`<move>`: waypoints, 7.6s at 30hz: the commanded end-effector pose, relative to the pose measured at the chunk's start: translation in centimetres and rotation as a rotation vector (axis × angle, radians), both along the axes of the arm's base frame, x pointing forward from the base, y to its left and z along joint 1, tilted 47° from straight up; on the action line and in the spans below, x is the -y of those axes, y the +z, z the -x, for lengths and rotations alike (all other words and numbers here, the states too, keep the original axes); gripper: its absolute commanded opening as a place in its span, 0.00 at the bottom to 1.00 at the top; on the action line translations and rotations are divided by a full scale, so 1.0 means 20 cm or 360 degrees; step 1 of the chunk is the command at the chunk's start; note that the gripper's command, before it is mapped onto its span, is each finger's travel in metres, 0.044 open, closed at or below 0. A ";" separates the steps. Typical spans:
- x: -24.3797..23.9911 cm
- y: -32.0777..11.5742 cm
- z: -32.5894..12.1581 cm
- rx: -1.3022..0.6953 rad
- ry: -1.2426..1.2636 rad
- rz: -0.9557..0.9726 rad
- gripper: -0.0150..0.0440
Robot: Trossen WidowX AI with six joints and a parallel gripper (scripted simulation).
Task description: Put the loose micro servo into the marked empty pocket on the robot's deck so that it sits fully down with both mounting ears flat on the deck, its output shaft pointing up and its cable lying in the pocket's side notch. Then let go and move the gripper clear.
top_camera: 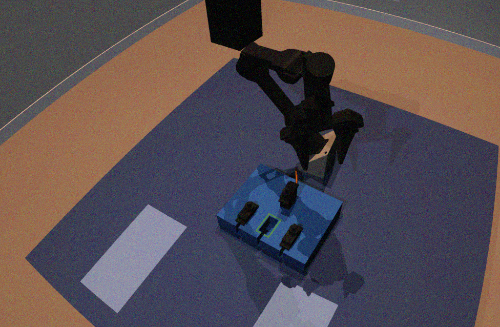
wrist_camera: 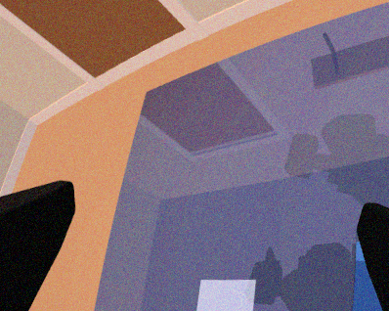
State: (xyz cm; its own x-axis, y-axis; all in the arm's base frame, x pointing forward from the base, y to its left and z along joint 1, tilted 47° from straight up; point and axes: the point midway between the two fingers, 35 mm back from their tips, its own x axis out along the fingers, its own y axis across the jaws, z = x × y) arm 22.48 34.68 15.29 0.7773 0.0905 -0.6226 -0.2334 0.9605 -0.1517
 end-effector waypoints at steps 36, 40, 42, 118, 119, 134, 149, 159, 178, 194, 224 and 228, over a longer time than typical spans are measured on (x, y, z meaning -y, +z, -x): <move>1.14 -0.36 0.15 -0.0986 -0.0695 0.1220 1.00; 1.20 -0.41 0.14 -0.0986 -0.0695 0.1220 1.00; 1.22 -0.44 0.13 -0.0985 -0.0695 0.1220 1.00; 1.18 -0.38 0.02 -0.1169 -0.0211 0.1520 0.25; 1.18 -0.38 0.02 -0.1186 -0.0163 0.1548 0.25; 1.18 -0.38 0.02 -0.1416 0.0581 0.1937 0.25; 1.18 -0.38 0.02 -0.1597 0.1373 0.2268 0.25; 1.18 -0.38 0.02 -0.1688 0.1928 0.2451 0.25; 1.18 -0.38 0.02 -0.1774 0.3048 0.2694 0.25; 1.18 -0.38 0.02 -0.1732 0.4061 0.2754 0.25; 1.12 -0.34 -0.37 -0.1718 0.4151 0.2758 0.25; 1.11 -0.33 -0.44 -0.1718 0.4150 0.2759 0.25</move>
